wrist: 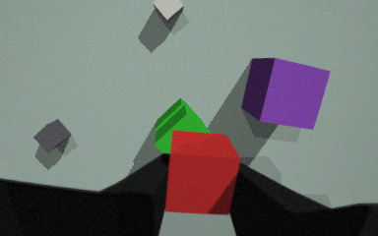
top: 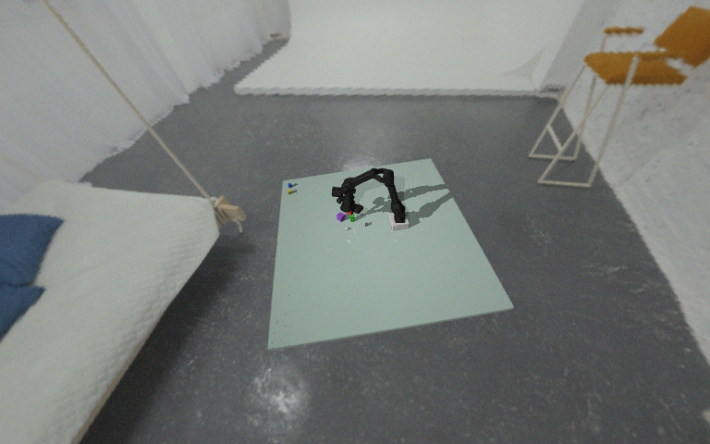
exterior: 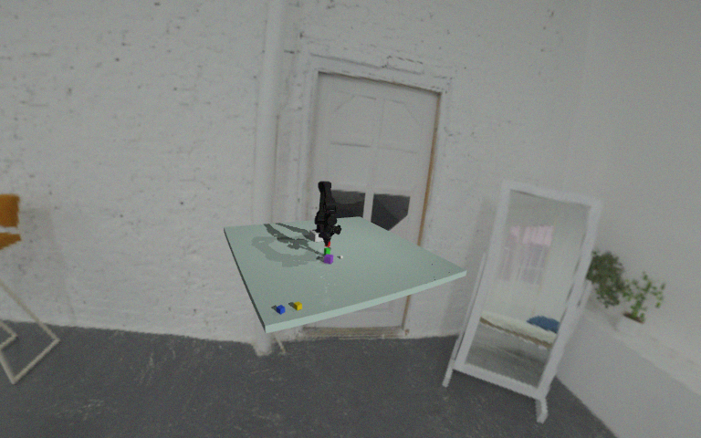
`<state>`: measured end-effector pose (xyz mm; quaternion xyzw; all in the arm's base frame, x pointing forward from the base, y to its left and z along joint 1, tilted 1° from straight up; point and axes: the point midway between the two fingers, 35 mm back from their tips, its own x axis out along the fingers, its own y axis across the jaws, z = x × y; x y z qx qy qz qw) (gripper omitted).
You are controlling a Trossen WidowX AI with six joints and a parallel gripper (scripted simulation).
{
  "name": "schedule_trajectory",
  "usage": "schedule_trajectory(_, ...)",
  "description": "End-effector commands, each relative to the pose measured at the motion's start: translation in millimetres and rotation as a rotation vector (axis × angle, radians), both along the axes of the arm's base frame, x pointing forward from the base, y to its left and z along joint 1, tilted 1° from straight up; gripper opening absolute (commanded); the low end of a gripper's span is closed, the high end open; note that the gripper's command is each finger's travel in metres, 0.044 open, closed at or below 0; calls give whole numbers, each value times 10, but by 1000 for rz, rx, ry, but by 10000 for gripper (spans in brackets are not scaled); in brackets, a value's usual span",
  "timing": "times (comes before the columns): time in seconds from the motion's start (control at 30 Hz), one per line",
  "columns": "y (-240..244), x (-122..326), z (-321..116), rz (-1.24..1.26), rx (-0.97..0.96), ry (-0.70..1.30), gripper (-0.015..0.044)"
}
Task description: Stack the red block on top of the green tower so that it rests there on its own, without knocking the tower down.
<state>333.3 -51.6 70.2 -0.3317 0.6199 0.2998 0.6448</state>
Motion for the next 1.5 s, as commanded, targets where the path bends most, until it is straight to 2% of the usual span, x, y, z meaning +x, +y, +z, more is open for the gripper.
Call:
schedule_trajectory(0.0,3,-26,-195,4,3,20,0)
schedule_trajectory(1.4,7,-27,-126,4,3,20,0)
schedule_trajectory(1.47,5,-31,-191,0,3,22,53)
